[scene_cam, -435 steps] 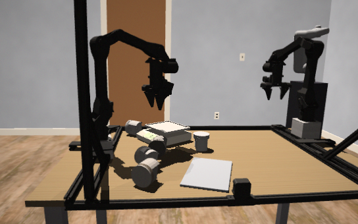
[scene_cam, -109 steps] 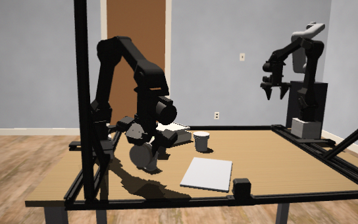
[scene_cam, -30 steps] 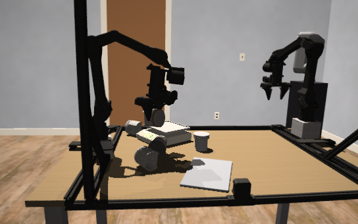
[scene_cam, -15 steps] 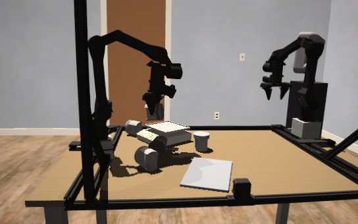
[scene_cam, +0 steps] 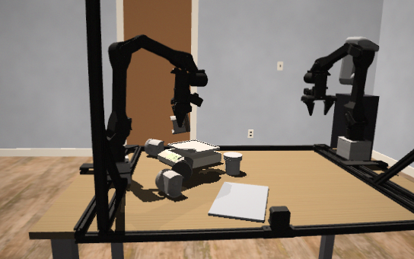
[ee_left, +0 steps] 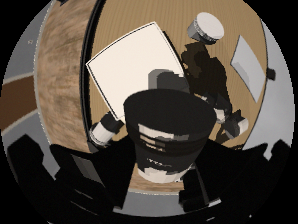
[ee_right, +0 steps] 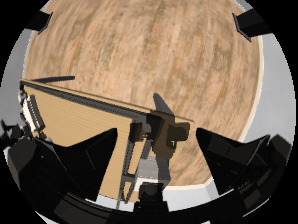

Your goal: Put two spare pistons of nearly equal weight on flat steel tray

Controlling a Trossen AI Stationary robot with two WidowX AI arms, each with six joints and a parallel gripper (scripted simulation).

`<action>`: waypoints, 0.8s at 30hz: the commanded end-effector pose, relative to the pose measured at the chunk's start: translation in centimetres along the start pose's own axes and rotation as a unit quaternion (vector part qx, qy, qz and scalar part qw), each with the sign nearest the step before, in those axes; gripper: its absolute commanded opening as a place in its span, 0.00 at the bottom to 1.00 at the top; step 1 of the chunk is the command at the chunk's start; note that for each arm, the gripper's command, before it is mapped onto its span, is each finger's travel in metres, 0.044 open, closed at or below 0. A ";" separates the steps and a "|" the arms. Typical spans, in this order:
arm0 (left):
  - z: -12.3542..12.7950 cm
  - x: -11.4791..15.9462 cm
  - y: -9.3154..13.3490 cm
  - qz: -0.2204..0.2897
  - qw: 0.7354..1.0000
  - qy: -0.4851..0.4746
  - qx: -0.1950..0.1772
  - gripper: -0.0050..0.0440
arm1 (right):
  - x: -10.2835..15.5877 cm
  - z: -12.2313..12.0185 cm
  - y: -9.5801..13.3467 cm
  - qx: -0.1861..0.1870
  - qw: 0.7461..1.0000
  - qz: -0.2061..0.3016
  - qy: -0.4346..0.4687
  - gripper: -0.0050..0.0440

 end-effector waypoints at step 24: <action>2.6 -2.7 0.6 -0.025 0.968 0.247 0.029 0.43 | 0.0 0.0 0.0 -0.001 1.000 0.000 0.001 1.00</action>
Point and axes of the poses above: on each arm, the point midway between the two fingers, 35 mm back from their tips, its own y axis back along the fingers, its own z axis across the jaws, x = y × z, the point moved 10 cm from there along y, back along the fingers, and after that the axes turned 9 degrees about y, right-handed, at the moved point
